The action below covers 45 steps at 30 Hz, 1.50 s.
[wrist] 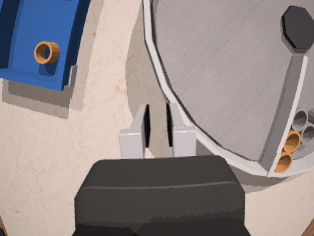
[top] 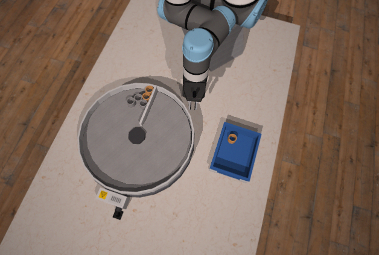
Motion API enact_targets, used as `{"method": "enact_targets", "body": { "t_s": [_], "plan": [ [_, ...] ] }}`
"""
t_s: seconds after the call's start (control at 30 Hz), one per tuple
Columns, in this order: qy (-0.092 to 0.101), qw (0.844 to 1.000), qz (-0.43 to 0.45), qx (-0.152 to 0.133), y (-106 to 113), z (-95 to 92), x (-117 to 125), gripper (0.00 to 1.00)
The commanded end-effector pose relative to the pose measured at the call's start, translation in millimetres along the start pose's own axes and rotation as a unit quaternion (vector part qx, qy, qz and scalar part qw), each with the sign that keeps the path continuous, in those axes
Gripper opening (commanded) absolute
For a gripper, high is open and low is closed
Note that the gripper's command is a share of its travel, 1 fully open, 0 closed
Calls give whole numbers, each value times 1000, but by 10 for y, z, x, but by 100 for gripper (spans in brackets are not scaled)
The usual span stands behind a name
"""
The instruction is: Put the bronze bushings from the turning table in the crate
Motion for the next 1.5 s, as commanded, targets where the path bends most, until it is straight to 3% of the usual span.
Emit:
{"method": "enact_targets", "body": {
  "t_s": [0.0, 0.1, 0.13, 0.27, 0.67, 0.7, 0.83, 1.23, 1.27, 1.4, 1.47],
  "plan": [
    [0, 1000, 0, 0, 200, 7, 381, 40],
    [0, 1000, 0, 0, 200, 7, 381, 40],
    [0, 1000, 0, 0, 43, 0, 86, 40],
    [0, 1000, 0, 0, 239, 9, 459, 40],
    [0, 1000, 0, 0, 239, 9, 459, 40],
    [0, 1000, 0, 0, 49, 0, 98, 40],
    [0, 1000, 0, 0, 245, 10, 472, 40],
    [0, 1000, 0, 0, 245, 10, 472, 40],
    [0, 1000, 0, 0, 52, 1, 104, 40],
    [0, 1000, 0, 0, 248, 10, 478, 40],
    [0, 1000, 0, 0, 248, 10, 478, 40]
  ]
}}
Point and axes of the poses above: the point where the finger pads meet when closed, its own z axis out along the fingers, its own x axis across the jaws, y = z × x, the point moved 3 cm from there along -z, back along the fingers, and after that the axes turned 1 degree about -z, right-handed, at the moved point
